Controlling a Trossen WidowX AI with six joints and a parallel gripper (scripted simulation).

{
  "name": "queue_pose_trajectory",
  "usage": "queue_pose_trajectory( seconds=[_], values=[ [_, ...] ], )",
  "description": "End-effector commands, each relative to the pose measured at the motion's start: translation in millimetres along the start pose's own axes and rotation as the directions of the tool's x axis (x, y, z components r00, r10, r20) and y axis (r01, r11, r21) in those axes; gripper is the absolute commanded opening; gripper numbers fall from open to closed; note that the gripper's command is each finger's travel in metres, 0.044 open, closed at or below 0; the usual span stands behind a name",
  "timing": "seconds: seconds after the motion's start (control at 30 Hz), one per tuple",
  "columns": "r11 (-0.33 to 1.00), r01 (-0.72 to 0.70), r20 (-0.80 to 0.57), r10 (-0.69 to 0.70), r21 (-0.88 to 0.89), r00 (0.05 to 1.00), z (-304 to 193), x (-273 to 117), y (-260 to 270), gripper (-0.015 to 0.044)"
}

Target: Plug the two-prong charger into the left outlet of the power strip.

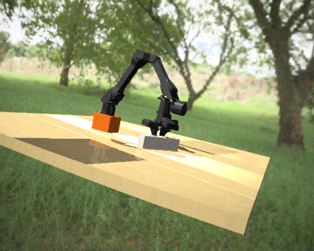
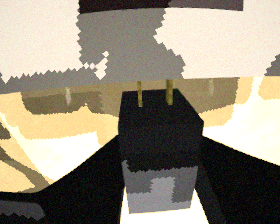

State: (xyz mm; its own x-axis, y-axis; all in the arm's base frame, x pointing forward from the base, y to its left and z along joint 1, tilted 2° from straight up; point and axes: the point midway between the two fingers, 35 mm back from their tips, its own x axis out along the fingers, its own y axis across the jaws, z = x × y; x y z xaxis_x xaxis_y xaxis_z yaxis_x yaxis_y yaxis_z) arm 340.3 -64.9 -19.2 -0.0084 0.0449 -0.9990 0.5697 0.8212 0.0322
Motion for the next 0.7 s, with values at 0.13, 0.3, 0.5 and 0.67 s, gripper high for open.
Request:
queue_pose_trajectory(
  seconds=[0.13,0.3,0.5,0.67],
  values=[
    [1.0,-0.004,0.001,0.004,-0.004,1.0,2.8,-1.3,1.1,0.0],
    [1.0,-0.004,0.001,0.004,-0.004,1.0,1.8,-1.3,1.1,0.0],
    [1.0,-0.004,0.001,0.004,-0.004,1.0,1.0,-1.3,1.2,0.0],
    [1.0,-0.004,0.001,0.004,-0.004,1.0,1.3,-1.3,1.1,0.0]
  ],
)
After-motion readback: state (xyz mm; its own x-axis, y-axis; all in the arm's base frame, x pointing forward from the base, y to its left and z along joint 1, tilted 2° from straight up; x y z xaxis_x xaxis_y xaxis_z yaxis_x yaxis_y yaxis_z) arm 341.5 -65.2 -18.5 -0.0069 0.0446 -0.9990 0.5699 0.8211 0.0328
